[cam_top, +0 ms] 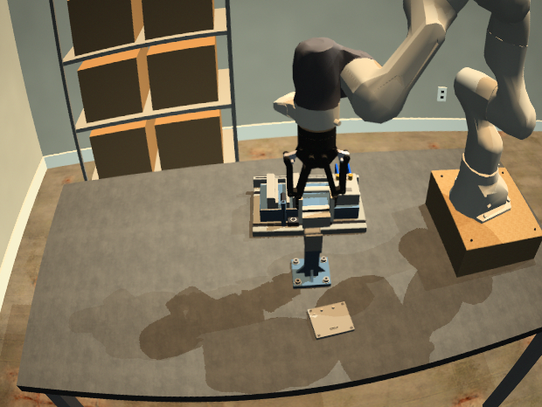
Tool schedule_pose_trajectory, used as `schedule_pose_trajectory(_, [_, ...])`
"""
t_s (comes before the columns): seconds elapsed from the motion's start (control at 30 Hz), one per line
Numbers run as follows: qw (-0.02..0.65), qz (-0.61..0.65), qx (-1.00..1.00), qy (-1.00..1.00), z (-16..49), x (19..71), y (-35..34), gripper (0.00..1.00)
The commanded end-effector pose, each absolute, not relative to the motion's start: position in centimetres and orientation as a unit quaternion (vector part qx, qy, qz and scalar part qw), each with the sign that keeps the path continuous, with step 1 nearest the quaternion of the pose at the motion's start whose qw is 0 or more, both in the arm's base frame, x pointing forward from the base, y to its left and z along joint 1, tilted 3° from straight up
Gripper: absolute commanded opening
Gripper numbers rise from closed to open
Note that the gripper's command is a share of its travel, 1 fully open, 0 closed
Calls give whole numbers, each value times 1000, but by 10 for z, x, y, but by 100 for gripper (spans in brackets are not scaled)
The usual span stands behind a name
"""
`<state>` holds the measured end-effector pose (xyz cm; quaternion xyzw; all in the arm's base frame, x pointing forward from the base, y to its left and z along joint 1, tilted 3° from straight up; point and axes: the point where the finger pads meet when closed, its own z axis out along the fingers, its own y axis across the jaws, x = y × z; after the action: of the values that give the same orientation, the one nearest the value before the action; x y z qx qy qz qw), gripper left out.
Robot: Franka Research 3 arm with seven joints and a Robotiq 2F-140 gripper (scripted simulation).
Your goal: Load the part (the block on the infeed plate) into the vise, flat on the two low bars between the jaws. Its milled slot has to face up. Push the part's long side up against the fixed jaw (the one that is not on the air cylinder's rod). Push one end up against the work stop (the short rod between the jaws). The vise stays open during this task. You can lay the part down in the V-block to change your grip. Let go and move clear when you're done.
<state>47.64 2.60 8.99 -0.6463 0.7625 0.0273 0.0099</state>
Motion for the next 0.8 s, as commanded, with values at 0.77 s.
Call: schedule_pose_trajectory(0.77, [13,27,-647,762,103,478,25,0])
